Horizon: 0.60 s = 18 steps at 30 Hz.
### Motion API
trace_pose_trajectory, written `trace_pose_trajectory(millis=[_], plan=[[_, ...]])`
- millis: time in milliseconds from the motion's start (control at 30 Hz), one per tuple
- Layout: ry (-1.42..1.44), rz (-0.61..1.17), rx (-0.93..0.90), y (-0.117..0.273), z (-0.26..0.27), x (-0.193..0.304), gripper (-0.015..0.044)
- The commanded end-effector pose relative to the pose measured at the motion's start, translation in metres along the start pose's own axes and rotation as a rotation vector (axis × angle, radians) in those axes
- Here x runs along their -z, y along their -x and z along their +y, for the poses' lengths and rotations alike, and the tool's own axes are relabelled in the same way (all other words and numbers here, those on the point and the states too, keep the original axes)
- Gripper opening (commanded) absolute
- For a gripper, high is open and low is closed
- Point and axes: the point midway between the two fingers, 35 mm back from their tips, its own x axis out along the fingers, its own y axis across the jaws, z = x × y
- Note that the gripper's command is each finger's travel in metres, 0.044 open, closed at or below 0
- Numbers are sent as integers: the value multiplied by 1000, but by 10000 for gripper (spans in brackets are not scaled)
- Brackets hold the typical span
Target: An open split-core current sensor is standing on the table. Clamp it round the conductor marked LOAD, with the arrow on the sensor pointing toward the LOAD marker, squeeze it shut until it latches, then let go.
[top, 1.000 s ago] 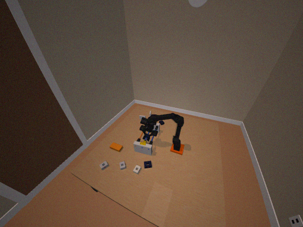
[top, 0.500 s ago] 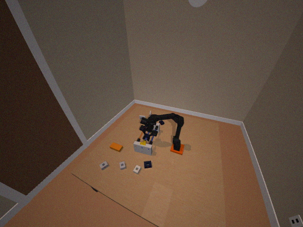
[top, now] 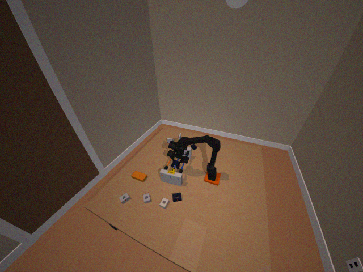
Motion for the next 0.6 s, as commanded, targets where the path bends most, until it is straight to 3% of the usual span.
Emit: trace_pose_trajectory(millis=[0,567], plan=[[0,0,-3,1,1,0,0],[1,0,20,0,2,0,0]])
